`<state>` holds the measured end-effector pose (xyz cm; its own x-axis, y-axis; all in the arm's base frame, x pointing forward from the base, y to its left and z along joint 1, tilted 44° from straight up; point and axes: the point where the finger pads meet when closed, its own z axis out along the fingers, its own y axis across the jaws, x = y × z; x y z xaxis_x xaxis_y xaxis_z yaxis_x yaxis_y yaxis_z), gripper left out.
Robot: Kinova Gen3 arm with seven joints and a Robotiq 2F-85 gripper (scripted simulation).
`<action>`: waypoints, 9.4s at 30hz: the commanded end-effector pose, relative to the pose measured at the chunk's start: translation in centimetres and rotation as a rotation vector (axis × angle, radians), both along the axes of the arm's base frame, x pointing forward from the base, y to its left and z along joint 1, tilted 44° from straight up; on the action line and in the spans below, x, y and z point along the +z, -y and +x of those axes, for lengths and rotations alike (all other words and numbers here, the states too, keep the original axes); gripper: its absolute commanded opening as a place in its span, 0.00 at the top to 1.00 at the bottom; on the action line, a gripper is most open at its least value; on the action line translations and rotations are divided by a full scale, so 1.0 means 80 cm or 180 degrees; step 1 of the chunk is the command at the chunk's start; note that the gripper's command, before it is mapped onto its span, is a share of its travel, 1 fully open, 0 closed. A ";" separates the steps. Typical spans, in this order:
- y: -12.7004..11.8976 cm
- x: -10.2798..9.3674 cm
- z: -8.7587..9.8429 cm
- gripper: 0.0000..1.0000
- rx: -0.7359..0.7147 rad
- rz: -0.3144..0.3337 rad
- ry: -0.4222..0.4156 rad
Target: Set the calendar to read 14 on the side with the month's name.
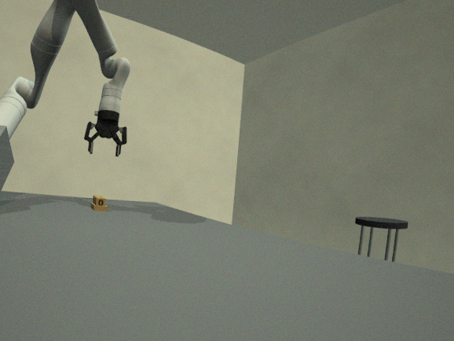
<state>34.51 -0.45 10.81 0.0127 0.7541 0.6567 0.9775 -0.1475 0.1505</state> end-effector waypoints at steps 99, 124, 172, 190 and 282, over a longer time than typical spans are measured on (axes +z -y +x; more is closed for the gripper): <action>-0.073 -0.037 -0.029 0.00 -0.3135 0.0941 -0.3501; -0.071 -0.053 -0.014 0.00 -0.5546 0.1401 -0.5409; -0.049 -0.066 0.007 0.00 -0.7251 0.1959 -0.6488; -0.049 -0.066 0.007 0.52 -0.7251 0.1959 -0.6488; -0.093 -0.113 0.019 0.52 -0.7251 0.1959 -0.6488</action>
<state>36.01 7.03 1.73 0.0168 -0.7361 -0.6766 -0.9830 0.1117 -0.1459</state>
